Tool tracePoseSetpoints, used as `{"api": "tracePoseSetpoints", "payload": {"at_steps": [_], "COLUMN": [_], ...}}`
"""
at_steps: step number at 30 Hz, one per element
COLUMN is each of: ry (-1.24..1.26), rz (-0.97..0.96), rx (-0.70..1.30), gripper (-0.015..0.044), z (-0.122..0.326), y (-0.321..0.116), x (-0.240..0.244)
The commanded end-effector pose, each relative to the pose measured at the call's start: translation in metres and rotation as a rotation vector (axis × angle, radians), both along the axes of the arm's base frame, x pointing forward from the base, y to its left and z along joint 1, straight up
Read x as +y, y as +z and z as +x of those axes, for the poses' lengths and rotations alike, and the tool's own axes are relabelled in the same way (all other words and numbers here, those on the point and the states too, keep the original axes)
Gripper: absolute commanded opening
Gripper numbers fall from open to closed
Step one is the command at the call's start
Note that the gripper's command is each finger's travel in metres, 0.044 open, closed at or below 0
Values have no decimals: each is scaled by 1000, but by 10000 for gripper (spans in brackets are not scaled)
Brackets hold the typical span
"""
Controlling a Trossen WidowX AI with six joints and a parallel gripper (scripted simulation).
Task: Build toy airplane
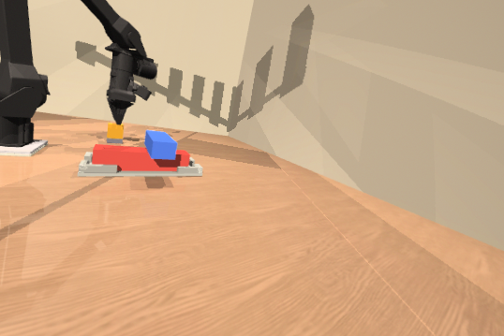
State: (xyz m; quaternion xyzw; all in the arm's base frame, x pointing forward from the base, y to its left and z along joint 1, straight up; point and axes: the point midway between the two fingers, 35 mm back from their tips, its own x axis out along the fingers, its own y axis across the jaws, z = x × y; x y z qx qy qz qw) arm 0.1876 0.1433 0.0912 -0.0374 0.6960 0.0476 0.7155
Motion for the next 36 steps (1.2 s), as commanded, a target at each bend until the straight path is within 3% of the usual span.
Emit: {"api": "tracePoseSetpoints", "payload": {"at_steps": [1, 24, 36], "ry": [-3, -3, -3], "rz": [0, -1, -1], "rx": [8, 8, 8], "gripper": [440, 440, 125], "z": [-1, -2, -2], "y": [-9, -43, -43], "x": [0, 0, 0]}}
